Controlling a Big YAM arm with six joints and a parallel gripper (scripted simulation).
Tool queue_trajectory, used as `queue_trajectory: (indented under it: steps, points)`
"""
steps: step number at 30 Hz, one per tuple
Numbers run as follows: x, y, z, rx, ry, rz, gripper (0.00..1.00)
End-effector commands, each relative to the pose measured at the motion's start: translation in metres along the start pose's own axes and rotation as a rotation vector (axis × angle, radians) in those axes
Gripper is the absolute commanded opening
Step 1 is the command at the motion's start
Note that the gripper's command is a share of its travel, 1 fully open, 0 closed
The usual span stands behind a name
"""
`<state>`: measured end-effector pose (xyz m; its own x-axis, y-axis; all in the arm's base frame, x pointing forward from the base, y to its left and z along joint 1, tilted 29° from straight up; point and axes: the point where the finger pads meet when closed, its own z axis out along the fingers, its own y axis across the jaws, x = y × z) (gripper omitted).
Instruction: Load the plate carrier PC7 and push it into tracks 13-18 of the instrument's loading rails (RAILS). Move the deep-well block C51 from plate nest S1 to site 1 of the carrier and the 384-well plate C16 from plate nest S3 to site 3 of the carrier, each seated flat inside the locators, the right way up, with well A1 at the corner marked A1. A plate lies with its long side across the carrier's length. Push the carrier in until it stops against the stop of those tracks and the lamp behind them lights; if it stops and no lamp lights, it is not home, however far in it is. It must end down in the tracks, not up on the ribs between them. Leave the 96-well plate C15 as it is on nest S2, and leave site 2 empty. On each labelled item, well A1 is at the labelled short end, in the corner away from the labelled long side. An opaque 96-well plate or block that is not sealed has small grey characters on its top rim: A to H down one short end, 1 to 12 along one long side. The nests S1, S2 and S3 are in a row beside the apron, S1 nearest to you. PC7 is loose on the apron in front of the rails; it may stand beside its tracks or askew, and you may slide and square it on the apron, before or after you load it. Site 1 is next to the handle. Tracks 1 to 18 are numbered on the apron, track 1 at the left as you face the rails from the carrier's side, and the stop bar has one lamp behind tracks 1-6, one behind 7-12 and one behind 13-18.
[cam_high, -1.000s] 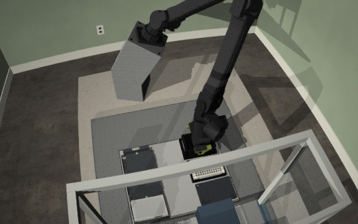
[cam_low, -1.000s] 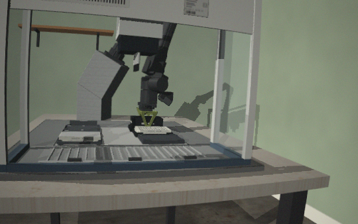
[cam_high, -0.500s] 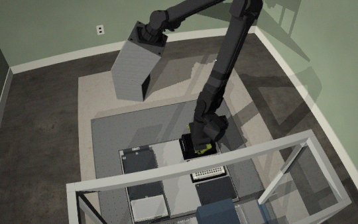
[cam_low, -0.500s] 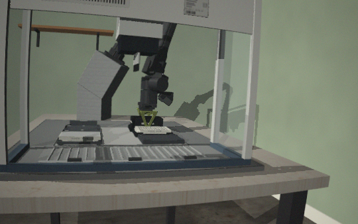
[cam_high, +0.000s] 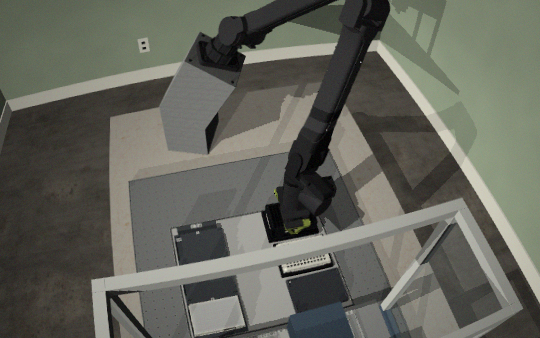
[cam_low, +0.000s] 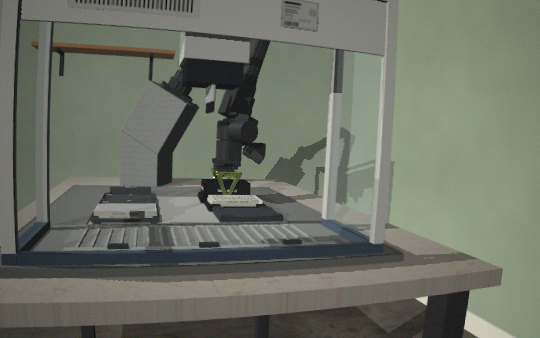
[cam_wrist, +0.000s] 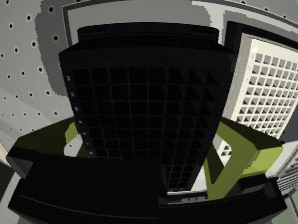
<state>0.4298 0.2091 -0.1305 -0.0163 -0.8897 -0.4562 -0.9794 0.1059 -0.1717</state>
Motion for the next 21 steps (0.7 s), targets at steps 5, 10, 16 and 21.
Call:
queue_trajectory:
  steps: [5, 10, 16, 21]
  points:
    - [-0.002, -0.005, -0.004, 0.014, -0.008, -0.001, 0.0]
    - [0.001, -0.007, -0.023, 0.019, -0.008, 0.001, 0.0]
    - [0.002, -0.007, -0.036, 0.019, -0.008, 0.001, 0.0]
    - [0.002, -0.007, -0.047, 0.02, -0.008, 0.001, 0.0]
